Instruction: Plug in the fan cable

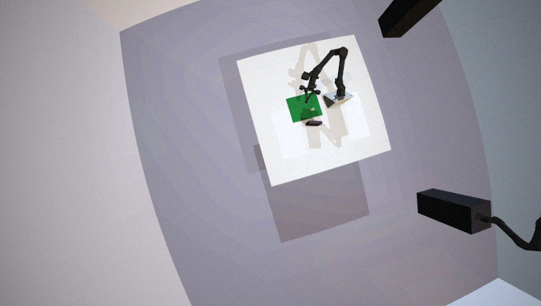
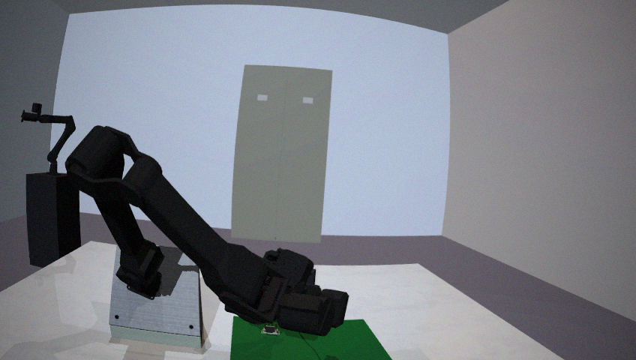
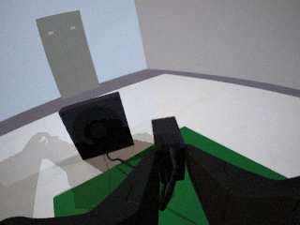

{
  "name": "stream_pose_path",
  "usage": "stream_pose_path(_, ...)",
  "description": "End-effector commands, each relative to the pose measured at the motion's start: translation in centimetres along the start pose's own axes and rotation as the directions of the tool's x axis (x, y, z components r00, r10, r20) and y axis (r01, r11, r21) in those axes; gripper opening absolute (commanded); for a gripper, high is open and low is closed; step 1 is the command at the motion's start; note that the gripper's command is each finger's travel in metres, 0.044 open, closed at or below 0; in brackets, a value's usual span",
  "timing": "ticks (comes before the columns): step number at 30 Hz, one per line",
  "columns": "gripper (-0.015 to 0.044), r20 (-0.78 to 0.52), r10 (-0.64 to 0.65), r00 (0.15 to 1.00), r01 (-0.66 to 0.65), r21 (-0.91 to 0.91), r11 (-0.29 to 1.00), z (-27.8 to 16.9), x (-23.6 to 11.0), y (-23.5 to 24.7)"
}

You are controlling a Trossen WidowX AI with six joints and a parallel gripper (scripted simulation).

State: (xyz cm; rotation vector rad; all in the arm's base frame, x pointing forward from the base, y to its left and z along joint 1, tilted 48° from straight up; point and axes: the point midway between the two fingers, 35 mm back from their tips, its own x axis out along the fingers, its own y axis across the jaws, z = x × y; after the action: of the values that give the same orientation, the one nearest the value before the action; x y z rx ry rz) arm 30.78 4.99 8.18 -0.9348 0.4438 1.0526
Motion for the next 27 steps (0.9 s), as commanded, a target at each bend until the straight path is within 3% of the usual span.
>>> stream_pose_path(1,0.0000,-0.001,-0.001,1.000,0.001,0.000,1.000,-0.2,-0.1,0.0)
stream_pose_path(27,0.0000,-0.001,0.001,1.000,-0.001,-0.001,1.000,-2.6,-0.6,-0.3)
